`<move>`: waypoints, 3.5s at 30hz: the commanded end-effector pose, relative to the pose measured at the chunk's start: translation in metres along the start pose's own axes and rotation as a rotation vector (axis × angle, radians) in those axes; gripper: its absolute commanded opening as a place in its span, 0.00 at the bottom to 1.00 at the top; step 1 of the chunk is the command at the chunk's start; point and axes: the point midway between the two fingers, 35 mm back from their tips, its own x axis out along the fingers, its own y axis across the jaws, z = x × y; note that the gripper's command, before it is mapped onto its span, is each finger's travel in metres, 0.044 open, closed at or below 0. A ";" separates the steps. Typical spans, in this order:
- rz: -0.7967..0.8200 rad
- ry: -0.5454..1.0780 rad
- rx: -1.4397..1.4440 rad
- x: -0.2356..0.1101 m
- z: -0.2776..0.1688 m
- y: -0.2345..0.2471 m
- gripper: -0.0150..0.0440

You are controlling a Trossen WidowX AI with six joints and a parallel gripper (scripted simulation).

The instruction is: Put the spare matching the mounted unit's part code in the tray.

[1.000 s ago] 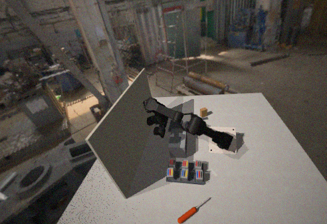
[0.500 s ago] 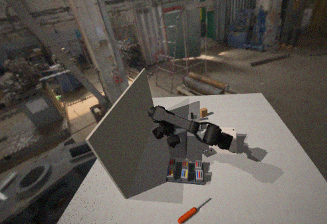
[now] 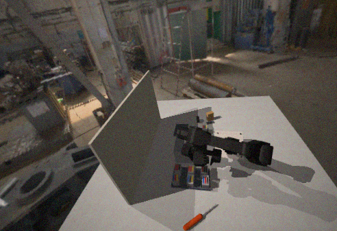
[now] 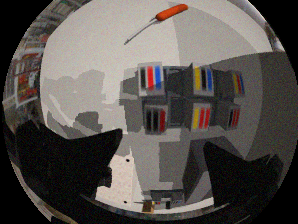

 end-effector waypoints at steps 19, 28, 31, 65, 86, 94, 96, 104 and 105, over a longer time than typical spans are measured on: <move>-0.003 -0.012 -0.139 0.010 -0.002 0.015 0.76; -0.003 -0.009 -0.140 0.014 -0.003 0.014 0.76; -0.004 -0.007 -0.140 0.019 -0.003 0.014 0.76; -0.010 -0.008 -0.145 0.073 -0.002 0.012 0.76; -0.010 -0.014 -0.149 0.088 0.000 0.014 0.67; -0.010 -0.014 -0.149 0.088 0.000 0.014 0.45; -0.010 -0.014 -0.149 0.088 0.000 0.014 0.43; -0.010 -0.014 -0.149 0.088 0.000 0.014 0.25; -0.010 -0.014 -0.149 0.088 0.000 0.014 0.25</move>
